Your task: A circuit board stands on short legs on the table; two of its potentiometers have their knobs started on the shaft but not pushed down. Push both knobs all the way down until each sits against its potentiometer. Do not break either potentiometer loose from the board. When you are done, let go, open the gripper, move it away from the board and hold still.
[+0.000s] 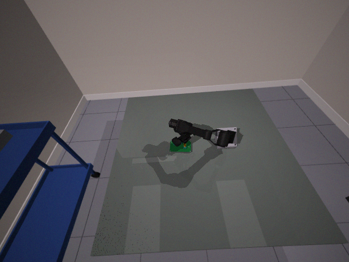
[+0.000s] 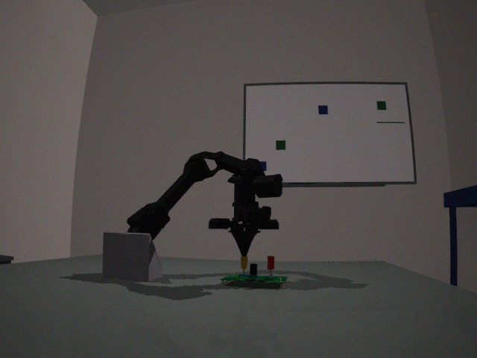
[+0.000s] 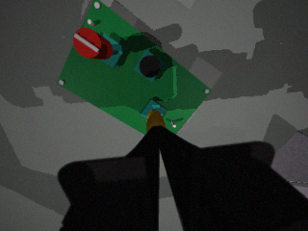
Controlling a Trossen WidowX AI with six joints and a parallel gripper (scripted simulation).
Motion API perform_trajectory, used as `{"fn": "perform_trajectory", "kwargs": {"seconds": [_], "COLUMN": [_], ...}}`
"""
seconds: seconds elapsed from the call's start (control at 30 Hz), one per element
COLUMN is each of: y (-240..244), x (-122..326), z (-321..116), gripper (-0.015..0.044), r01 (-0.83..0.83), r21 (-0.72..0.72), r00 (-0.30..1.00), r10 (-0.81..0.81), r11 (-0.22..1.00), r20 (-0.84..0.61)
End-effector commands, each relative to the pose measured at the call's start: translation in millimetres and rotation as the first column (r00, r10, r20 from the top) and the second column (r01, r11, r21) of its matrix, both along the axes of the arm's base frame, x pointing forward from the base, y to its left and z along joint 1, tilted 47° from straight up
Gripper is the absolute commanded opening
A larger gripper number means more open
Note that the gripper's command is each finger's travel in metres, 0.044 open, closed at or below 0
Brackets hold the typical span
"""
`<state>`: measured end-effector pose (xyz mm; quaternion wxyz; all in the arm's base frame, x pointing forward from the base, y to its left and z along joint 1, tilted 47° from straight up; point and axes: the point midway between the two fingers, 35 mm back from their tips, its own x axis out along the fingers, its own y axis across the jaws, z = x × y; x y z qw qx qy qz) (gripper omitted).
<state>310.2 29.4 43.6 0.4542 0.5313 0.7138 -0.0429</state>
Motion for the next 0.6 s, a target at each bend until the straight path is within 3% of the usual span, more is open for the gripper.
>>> {"fn": "perform_trajectory", "kwargs": {"seconds": [0.0,0.57], "y": [5.7,7.2], "x": [0.5,0.5], "z": [-3.5,-5.0], "gripper": [0.0000,0.0000], "r01": [-0.009,-0.009], "r21": [0.003,0.003], "r00": [1.000,1.000], "r10": [0.009,0.009], "r11": [1.000,1.000], "r20": [0.004,0.004]}}
